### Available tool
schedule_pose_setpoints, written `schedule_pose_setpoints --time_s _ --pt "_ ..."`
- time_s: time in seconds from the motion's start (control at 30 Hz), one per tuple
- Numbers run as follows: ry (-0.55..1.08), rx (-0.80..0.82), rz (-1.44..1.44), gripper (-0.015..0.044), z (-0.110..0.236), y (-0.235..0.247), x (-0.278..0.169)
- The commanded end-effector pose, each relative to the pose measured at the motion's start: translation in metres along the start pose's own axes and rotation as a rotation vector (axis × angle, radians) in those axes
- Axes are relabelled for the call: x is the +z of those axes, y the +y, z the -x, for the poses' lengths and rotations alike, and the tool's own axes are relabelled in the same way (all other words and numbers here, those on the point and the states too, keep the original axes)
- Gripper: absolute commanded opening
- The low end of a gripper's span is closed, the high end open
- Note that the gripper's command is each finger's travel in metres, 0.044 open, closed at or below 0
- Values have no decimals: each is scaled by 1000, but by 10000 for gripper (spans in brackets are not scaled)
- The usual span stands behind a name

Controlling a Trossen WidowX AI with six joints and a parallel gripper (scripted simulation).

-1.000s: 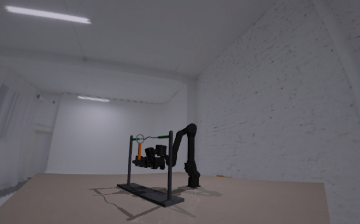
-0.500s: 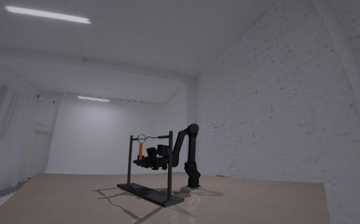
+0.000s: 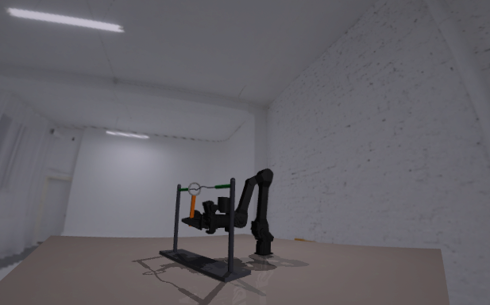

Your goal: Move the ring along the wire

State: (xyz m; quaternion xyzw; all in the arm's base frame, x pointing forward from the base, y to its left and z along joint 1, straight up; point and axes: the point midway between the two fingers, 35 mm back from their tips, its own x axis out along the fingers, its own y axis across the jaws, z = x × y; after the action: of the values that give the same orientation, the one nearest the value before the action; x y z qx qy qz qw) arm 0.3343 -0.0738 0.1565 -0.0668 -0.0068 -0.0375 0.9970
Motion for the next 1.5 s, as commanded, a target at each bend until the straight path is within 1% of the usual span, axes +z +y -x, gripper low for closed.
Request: schedule_pose_setpoints --time_s 0.0,0.23,0.53,1.1,1.47 --pt "20 -26 16 -150 3 2 0" --pt "78 -77 19 -150 8 9 -1" --pt "76 -47 -57 -150 6 27 -2" --pt "62 180 -336 -150 8 76 8" --pt "45 314 -410 -150 13 94 17"
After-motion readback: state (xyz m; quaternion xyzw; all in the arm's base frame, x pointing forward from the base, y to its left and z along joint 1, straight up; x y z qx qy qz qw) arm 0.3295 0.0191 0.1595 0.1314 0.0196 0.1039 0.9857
